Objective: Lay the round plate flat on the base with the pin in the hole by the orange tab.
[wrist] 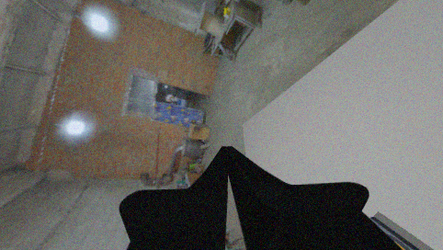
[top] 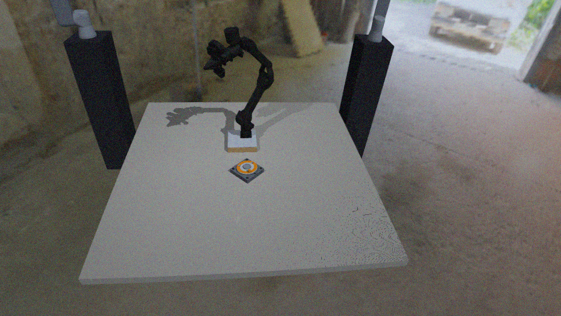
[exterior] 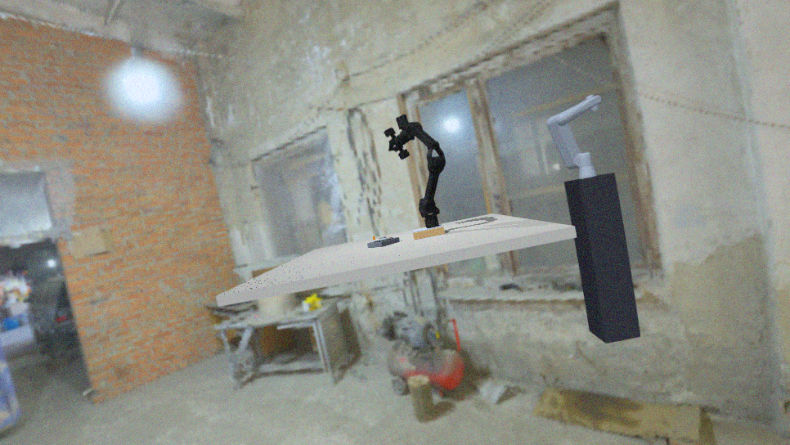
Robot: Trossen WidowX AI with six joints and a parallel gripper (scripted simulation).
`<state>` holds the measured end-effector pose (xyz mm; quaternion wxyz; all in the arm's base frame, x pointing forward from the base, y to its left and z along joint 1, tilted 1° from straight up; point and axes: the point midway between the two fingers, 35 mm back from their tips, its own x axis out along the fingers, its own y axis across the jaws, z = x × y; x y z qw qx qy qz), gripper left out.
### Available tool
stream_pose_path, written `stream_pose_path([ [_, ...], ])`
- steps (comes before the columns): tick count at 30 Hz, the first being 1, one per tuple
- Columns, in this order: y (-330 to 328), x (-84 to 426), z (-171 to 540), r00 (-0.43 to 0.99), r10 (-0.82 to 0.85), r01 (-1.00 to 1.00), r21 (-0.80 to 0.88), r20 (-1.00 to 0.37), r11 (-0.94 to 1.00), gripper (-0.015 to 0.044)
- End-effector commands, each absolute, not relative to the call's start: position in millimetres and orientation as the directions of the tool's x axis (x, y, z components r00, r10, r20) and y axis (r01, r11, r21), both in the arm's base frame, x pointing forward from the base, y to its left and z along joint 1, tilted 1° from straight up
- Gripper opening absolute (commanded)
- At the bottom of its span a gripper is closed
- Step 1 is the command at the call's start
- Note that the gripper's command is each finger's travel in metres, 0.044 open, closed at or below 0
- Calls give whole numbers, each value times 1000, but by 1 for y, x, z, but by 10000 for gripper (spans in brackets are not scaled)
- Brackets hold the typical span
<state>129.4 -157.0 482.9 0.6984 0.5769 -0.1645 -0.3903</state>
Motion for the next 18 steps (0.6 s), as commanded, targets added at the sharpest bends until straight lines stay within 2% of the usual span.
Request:
stream_pose_path([
  [1,-177,182,436,679,-619,561,823,-394,91,0],
  [4,-176,210,410,706,-529,607,787,-471,110,0],
  [9,-157,276,333,658,-320,751,562,-682,348,0],
  [11,-151,285,321,645,-289,755,529,-708,389,0],
  [13,-132,307,286,596,-207,743,435,-776,508,0],
  [18,-86,335,218,449,-81,618,244,-890,747,0],
])
